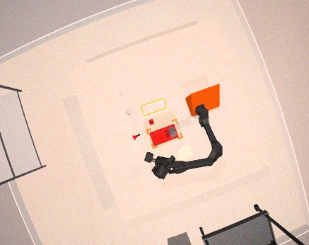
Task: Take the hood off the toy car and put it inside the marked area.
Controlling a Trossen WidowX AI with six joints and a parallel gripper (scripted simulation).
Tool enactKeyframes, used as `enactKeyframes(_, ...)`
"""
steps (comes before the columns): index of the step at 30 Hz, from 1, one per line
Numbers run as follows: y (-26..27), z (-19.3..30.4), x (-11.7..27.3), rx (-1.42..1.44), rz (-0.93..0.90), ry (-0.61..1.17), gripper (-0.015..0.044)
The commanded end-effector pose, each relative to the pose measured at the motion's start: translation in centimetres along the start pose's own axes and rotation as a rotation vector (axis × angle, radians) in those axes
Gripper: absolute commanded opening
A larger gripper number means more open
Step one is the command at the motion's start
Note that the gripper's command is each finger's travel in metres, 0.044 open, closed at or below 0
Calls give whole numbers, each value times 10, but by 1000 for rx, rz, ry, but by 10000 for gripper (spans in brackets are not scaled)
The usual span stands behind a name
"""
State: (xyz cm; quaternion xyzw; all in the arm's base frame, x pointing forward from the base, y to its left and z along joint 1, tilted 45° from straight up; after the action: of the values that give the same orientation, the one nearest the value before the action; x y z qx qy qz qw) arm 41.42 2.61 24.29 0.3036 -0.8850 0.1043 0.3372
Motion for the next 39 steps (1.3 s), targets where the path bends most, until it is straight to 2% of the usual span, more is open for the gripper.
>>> enactKeyframes(1, -2, 56, -22, -254, -135, 151, 440)
enactKeyframes(8, 12, 140, -37, -755, -361, 392, 440)
enactKeyframes(10, 14, 149, -37, -825, -389, 421, 440)
enactKeyframes(39, 23, 150, -52, -824, -389, 421, 440)
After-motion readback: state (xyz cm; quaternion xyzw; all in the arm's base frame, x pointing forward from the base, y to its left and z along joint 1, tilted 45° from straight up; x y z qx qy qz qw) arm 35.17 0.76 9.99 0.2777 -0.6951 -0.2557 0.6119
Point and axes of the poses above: the point midway between the two fingers, 35 mm back from their tips, its own x axis back along the fingers, its own y axis across the jaws, z = x × y, the point moved 3 cm from there along x, back along the fingers, and after that the axes turned 8 degrees about x, right-handed, at the moved point
